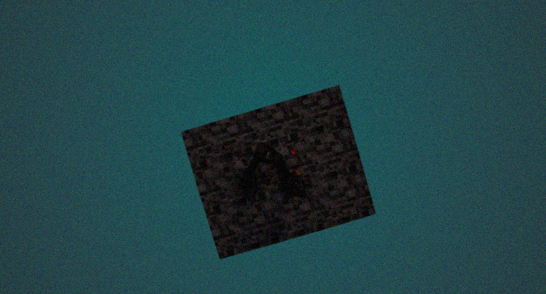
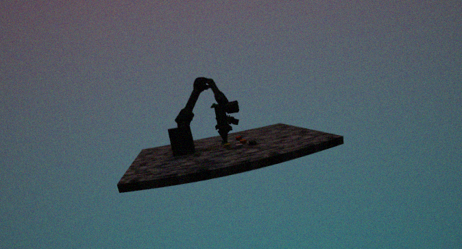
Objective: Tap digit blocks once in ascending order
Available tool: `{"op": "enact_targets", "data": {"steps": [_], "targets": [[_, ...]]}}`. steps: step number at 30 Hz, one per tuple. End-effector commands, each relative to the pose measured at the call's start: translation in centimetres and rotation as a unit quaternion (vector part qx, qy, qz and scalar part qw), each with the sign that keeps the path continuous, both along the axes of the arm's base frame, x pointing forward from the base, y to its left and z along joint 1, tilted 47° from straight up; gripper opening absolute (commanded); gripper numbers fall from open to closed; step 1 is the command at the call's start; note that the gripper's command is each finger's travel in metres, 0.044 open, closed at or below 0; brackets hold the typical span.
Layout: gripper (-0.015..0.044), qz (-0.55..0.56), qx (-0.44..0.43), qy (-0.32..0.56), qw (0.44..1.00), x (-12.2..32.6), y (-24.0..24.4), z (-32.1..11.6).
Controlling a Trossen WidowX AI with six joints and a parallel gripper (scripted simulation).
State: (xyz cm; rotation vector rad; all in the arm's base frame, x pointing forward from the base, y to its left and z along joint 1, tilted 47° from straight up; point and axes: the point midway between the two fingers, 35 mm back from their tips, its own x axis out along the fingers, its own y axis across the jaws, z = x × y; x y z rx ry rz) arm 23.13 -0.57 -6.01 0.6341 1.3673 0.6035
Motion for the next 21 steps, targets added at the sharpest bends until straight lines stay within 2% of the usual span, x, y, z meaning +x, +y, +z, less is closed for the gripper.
{"op": "enact_targets", "data": {"steps": [1,10,21], "targets": [[0.0020,-0.001,0.005,0.006,1.000,-0.3,0.8,-0.5],[0.0020,-0.001,0.005,0.006,1.000,-0.3,1.1,-0.8],[0.0020,-0.002,0.002,0.006,1.000,-0.5,-3.0,2.6]]}}
